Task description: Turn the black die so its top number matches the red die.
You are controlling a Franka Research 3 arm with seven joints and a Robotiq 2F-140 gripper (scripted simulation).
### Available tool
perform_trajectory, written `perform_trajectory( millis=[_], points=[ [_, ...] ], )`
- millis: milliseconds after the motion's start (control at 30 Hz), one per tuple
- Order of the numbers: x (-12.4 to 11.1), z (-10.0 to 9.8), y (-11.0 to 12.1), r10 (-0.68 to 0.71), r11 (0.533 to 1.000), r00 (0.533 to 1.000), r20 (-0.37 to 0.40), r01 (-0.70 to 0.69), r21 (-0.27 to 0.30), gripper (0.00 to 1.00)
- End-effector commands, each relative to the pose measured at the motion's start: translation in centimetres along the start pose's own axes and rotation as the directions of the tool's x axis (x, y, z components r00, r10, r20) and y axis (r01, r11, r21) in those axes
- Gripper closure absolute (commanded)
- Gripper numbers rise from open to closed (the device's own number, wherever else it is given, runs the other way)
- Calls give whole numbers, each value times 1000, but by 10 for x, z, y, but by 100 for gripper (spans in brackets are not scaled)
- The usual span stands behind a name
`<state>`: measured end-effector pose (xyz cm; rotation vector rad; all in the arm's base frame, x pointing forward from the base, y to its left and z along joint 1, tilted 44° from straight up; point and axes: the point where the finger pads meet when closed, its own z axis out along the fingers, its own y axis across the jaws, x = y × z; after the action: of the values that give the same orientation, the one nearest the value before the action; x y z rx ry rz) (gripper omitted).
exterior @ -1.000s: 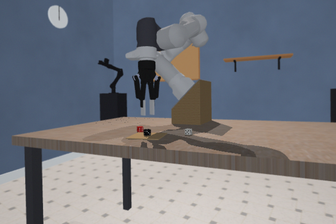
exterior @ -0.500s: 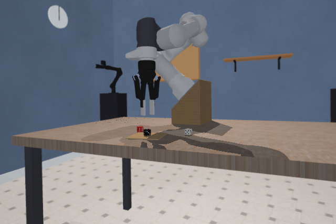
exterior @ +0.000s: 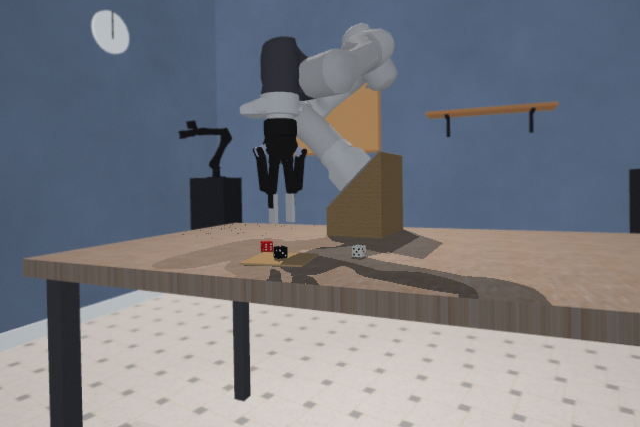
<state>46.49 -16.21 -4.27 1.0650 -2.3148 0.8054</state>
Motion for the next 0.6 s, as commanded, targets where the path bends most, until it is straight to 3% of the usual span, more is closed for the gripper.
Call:
perform_trajectory(
  millis=[0, 567],
  points=[
    [0, 4, -2, -1, 1000, 1000, 2, 1, 3, 75],
    [0, 28, -3, -1, 1000, 1000, 2, 1, 3, 75]
  ],
)
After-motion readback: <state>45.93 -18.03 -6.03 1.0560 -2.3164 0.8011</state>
